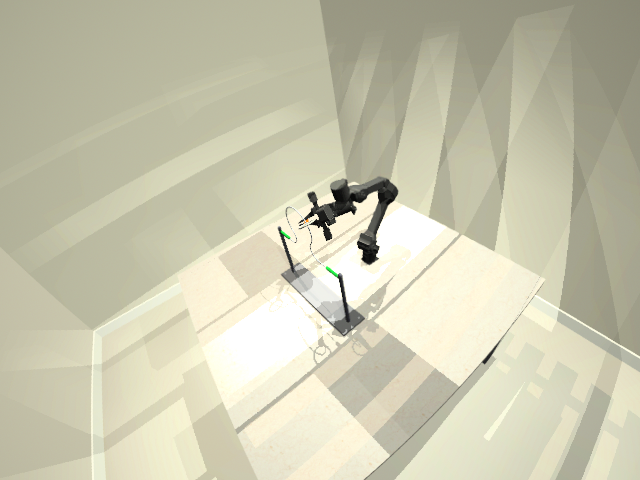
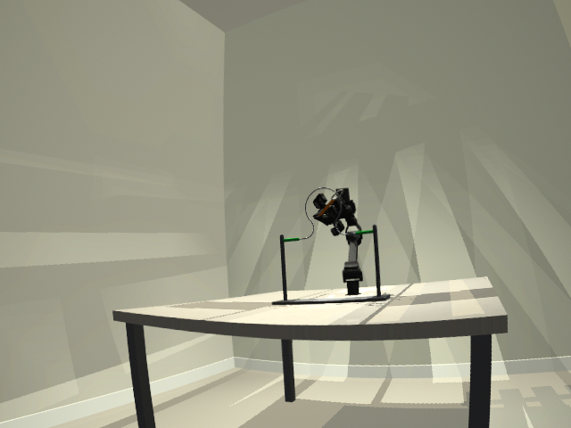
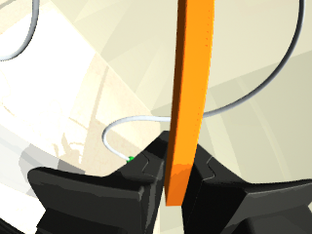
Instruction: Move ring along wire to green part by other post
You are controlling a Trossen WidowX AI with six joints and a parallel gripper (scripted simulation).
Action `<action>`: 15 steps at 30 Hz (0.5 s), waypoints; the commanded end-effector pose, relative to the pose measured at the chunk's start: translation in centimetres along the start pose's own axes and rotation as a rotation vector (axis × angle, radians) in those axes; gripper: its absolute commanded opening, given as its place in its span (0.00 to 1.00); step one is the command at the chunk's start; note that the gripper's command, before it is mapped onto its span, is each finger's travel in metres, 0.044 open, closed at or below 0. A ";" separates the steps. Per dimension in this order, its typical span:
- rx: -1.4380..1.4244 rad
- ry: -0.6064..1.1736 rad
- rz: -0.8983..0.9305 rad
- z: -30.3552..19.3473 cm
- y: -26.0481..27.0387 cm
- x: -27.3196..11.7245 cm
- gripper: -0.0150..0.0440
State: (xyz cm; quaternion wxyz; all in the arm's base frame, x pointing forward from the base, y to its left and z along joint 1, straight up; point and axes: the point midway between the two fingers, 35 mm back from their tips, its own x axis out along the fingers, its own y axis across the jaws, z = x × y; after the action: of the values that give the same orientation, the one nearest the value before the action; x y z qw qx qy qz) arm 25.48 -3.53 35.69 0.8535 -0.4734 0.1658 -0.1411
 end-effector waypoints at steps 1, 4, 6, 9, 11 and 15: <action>-0.041 -0.003 -0.029 -0.1 -0.3 -0.1 0.00; -0.076 -0.007 -0.047 -0.1 -0.5 0.0 0.00; -0.099 -0.010 -0.059 -0.1 -0.6 0.0 0.00; -0.134 -0.015 -0.077 -0.1 -0.8 0.0 0.00; -0.158 -0.018 -0.089 0.0 -0.9 0.0 0.00; -0.205 -0.023 -0.113 0.0 -1.2 0.0 0.00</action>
State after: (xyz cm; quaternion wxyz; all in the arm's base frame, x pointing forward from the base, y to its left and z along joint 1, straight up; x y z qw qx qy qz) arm 25.51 -3.93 36.48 0.8035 -0.5550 0.1455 -0.1587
